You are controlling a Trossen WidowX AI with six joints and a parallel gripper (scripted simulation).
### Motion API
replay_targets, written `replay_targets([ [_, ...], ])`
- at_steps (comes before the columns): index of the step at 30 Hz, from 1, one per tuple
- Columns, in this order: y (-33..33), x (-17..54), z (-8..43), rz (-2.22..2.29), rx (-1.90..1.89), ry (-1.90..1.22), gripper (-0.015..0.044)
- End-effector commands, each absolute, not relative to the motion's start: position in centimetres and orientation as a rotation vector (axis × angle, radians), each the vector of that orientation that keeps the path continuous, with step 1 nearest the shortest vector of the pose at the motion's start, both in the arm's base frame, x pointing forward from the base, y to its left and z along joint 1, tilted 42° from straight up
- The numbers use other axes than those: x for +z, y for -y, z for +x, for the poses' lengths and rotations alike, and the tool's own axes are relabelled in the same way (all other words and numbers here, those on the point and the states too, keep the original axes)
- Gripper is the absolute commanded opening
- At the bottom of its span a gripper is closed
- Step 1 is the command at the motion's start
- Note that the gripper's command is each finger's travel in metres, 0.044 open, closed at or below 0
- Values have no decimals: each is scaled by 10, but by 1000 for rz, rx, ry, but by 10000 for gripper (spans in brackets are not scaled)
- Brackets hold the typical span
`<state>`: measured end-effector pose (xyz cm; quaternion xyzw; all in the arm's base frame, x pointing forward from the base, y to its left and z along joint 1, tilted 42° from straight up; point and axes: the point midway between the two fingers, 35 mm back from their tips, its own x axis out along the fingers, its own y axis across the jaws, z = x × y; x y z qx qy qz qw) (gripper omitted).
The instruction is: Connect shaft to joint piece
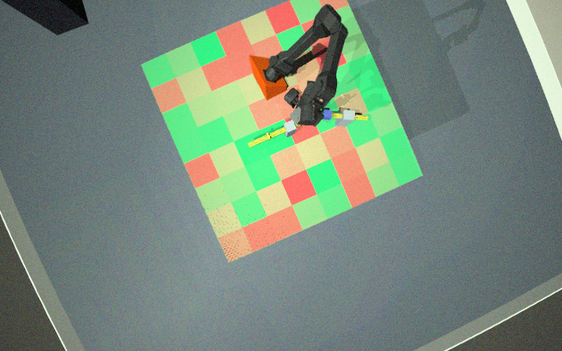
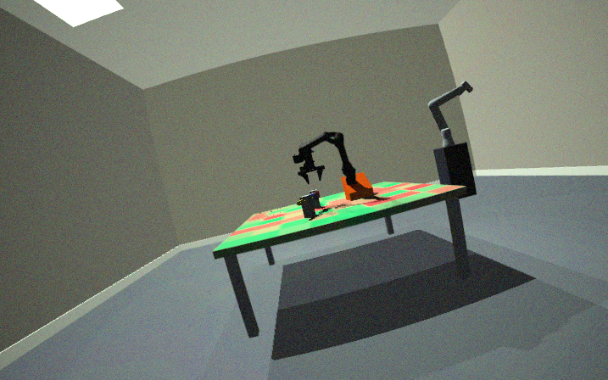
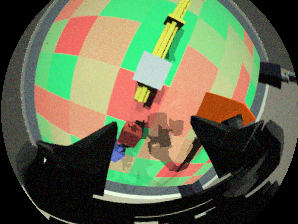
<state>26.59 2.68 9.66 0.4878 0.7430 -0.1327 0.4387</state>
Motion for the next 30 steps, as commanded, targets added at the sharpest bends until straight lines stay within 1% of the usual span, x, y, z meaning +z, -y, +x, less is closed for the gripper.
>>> replay_targets([
  [1, -28, 95, 266, 1278, -439, -1845, 440],
  [18, -32, 92, 265, 1569, -924, -1787, 440],
  [24, -32, 91, 265, 1580, -944, -1782, 440],
  [30, -50, 70, 264, 1580, -944, -1780, 440],
])
